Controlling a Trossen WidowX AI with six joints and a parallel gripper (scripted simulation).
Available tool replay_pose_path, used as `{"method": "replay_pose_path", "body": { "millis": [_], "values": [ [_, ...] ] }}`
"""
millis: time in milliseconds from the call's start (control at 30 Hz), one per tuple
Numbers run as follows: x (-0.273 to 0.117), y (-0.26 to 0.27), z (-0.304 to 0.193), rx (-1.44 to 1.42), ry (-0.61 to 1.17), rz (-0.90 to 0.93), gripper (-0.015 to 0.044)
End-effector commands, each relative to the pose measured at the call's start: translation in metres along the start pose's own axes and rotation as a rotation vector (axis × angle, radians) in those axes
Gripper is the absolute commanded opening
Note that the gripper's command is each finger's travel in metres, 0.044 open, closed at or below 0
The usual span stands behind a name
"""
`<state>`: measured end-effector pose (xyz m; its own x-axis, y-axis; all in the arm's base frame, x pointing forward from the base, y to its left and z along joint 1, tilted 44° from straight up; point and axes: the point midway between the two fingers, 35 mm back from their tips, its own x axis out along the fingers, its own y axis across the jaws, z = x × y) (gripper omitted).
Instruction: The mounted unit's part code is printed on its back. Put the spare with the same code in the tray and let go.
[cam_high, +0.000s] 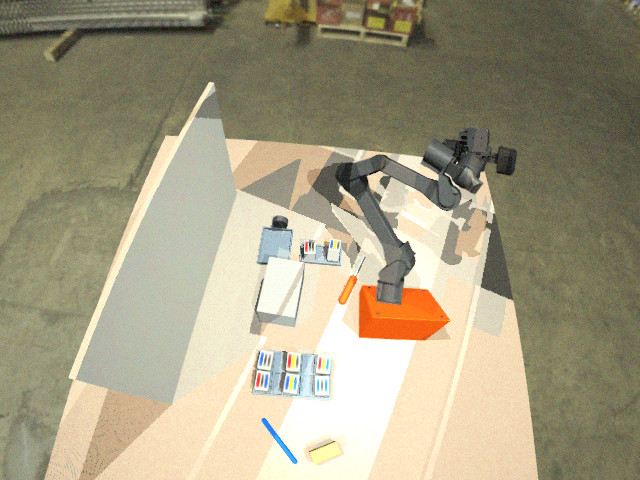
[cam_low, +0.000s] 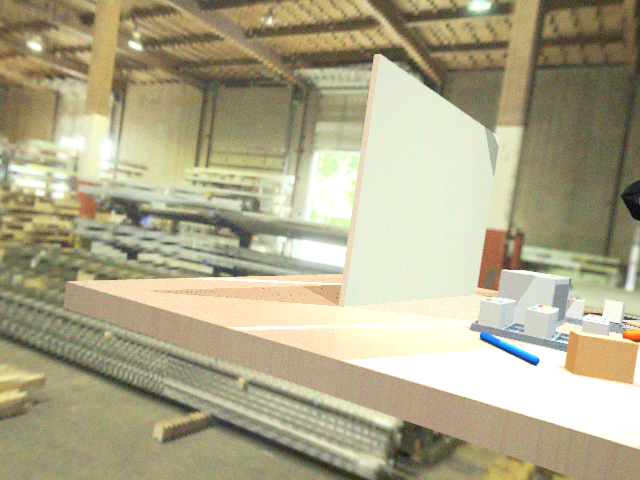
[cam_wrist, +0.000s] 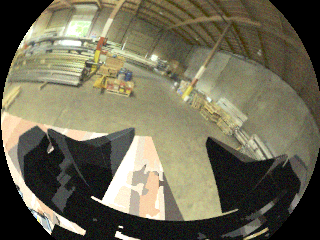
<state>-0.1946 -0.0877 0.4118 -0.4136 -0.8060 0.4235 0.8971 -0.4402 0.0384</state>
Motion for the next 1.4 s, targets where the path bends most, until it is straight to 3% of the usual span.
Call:
{"method": "replay_pose_path", "body": {
  "millis": [0,233,533,833,1200,1367],
  "values": [
    [0.000,0.000,0.000,0.000,0.000,0.000,0.0426],
    [-0.001,-0.009,0.003,0.010,-0.008,-0.033,0.0440],
    [-0.050,-0.125,0.039,0.114,-0.137,-0.489,0.0440],
    [-0.154,-0.212,0.070,0.179,-0.294,-0.956,0.0440],
    [-0.277,-0.233,0.097,0.173,-0.458,-1.370,0.0440],
    [-0.352,-0.229,0.103,0.178,-0.518,-1.608,0.0440]
  ]
}}
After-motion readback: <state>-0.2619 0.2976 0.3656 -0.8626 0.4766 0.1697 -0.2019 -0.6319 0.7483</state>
